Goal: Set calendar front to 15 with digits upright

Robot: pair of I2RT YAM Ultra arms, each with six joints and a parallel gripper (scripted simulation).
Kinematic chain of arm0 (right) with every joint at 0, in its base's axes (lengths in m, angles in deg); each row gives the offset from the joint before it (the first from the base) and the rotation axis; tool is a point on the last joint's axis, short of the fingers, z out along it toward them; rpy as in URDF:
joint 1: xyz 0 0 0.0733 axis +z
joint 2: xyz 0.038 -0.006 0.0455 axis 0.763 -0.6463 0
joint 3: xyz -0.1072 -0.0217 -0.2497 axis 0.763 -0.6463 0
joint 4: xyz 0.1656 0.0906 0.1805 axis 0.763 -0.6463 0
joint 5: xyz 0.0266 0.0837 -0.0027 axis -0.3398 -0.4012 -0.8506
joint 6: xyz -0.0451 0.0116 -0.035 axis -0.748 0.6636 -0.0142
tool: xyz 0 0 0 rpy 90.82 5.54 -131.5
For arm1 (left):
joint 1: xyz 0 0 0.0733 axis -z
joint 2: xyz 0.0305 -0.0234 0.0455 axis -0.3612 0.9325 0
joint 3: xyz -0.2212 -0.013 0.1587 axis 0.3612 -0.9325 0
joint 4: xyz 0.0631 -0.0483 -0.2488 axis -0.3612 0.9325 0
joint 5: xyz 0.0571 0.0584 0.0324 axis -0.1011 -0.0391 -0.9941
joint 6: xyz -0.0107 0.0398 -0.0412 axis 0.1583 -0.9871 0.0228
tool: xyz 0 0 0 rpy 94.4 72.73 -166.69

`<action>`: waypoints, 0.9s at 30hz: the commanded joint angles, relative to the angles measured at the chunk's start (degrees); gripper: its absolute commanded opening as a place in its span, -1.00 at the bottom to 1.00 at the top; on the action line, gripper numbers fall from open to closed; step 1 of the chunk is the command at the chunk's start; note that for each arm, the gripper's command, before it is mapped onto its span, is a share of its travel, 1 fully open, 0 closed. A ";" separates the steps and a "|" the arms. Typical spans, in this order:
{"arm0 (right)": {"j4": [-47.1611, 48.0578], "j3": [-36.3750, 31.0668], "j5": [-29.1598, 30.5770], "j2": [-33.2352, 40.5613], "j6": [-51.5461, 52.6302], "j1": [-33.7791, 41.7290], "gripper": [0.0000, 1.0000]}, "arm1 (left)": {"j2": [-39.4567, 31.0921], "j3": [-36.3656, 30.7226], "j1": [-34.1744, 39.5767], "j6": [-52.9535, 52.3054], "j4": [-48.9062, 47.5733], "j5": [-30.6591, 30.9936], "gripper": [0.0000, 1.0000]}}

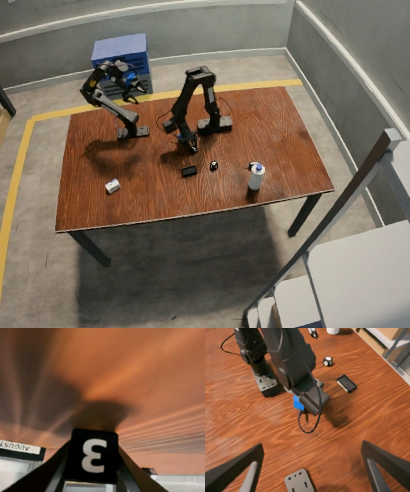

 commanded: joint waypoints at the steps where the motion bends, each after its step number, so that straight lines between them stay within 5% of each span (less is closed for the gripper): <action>1: -1.07 1.57 1.52 -1.22 1.22 1.02 1.00 | 0.38 -0.91 0.62 0.29 -0.36 -0.67 -0.47; 3: -1.08 1.58 1.76 -1.22 1.45 1.37 1.00 | 0.38 -0.91 0.62 0.29 -0.36 -0.67 -0.47; 5: -1.09 1.58 1.97 -1.22 1.66 1.68 1.00 | 0.38 -0.91 0.62 0.29 -0.36 -0.67 -0.15; 7: -1.09 1.58 1.97 -1.22 1.66 1.68 1.00 | 0.38 -0.91 0.62 0.29 -0.36 -0.67 -0.15; 8: -1.10 1.58 2.19 -1.23 1.87 2.01 1.00 | -0.76 -0.98 0.76 0.59 -0.03 -1.10 0.08; 21: -1.15 1.59 2.92 -1.24 2.57 3.07 1.00 | -6.03 1.72 4.54 4.51 6.80 0.89 0.11; 22: -1.15 1.59 2.95 -1.24 2.60 3.12 1.00 | -6.14 1.95 4.76 4.77 7.30 0.94 0.34; 24: -1.15 1.59 2.95 -1.24 2.60 3.12 1.00 | -6.14 1.95 4.76 4.77 7.30 0.94 0.34; 27: -1.16 1.60 3.08 -1.24 2.72 3.30 1.00 | -7.09 3.53 6.32 6.56 10.79 1.28 1.00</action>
